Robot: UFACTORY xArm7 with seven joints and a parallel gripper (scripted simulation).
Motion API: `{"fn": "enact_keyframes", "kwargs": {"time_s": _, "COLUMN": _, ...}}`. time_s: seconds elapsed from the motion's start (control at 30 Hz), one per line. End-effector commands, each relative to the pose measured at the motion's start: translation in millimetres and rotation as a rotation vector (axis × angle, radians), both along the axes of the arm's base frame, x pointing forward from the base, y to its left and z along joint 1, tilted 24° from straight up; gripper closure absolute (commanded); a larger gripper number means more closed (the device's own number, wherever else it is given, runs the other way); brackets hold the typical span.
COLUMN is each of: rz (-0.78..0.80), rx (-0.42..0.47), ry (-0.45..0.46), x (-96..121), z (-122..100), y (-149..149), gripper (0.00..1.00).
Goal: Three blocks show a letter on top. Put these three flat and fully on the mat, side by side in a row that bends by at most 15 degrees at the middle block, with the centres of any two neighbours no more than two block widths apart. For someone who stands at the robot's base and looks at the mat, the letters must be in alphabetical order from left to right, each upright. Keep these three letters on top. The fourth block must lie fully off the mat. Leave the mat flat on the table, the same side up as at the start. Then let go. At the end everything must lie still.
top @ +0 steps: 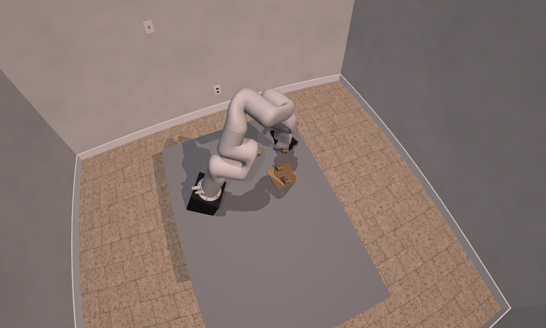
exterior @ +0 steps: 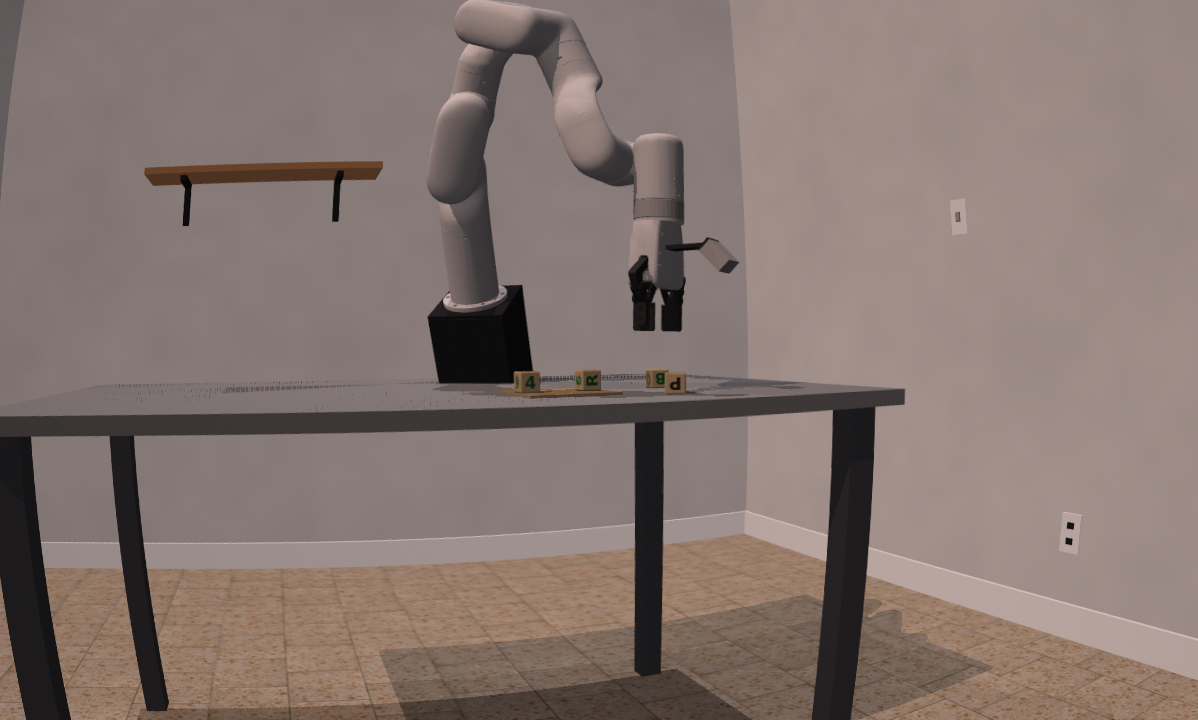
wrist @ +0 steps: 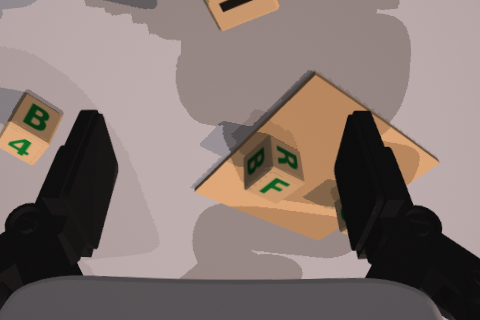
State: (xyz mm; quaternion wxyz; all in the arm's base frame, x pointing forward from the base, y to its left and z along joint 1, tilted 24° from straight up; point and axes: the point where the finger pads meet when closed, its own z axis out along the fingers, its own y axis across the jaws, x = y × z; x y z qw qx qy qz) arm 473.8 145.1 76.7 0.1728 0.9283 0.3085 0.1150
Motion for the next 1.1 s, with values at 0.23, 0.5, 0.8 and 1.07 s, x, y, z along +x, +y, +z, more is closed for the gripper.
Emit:
{"fn": "enact_keyframes", "kwargs": {"time_s": 0.23, "rz": 0.297, "rx": -0.089, "ry": 0.066, "x": 15.2, "z": 9.6, "y": 12.8, "gripper": 0.0}}
{"fn": "enact_keyframes", "kwargs": {"time_s": 0.5, "rz": 0.394, "rx": -0.124, "ry": 0.081, "x": 20.3, "z": 13.3, "y": 16.5, "gripper": 0.0}}
{"fn": "enact_keyframes", "kwargs": {"time_s": 0.8, "rz": 0.402, "rx": -0.126, "ry": 0.082, "x": 20.6, "z": 13.6, "y": 16.8, "gripper": 0.31}}
{"fn": "enact_keyframes", "kwargs": {"time_s": 1.07, "rz": 0.402, "rx": -0.126, "ry": 0.082, "x": 20.6, "z": 13.6, "y": 16.8, "gripper": 0.31}}
